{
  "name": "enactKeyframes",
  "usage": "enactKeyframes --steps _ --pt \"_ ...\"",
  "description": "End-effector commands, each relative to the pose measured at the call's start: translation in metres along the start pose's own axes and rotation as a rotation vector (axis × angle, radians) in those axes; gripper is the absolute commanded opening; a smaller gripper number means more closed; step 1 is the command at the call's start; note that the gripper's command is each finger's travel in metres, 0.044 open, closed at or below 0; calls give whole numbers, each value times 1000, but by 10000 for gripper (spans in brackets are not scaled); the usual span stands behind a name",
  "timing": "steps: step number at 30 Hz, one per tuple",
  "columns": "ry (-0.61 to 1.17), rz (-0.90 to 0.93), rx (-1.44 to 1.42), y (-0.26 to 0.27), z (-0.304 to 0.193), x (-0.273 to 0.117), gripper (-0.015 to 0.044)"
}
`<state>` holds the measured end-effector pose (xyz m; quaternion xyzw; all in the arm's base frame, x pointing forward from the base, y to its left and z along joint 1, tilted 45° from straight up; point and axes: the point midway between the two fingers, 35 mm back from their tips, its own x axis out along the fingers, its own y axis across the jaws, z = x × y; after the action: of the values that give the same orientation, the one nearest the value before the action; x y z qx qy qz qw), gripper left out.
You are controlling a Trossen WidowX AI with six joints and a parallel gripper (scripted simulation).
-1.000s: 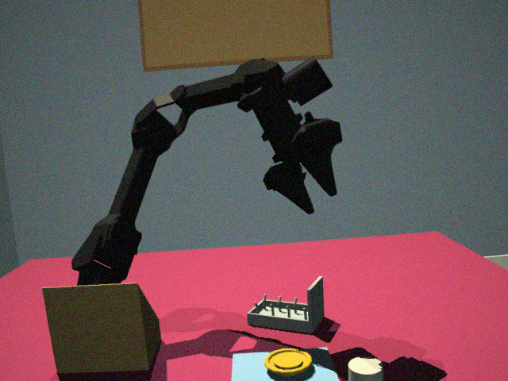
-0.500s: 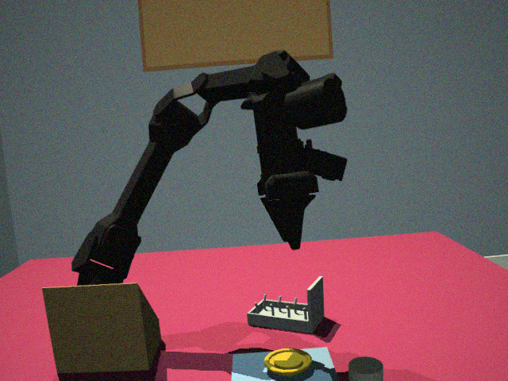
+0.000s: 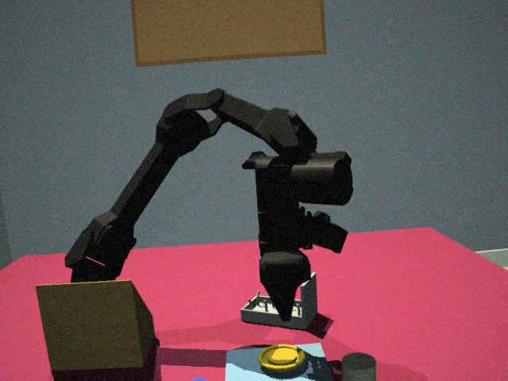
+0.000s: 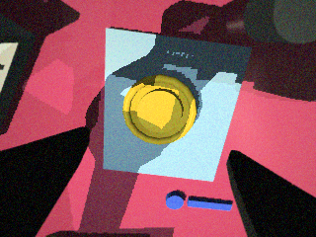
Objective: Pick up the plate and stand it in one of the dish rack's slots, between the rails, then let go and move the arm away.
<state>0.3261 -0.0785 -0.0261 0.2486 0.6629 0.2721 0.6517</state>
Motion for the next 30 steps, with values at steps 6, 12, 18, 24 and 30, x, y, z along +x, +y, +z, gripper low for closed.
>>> enactKeyframes --steps 6,12,18,24,30 --pt "4 11 8 2 -6 30 400" --pt "3 11 8 1 -5 40 400" --pt "3 11 8 1 -5 50 400" --pt "4 11 8 1 -5 59 400" --pt "4 12 8 1 -6 69 400"
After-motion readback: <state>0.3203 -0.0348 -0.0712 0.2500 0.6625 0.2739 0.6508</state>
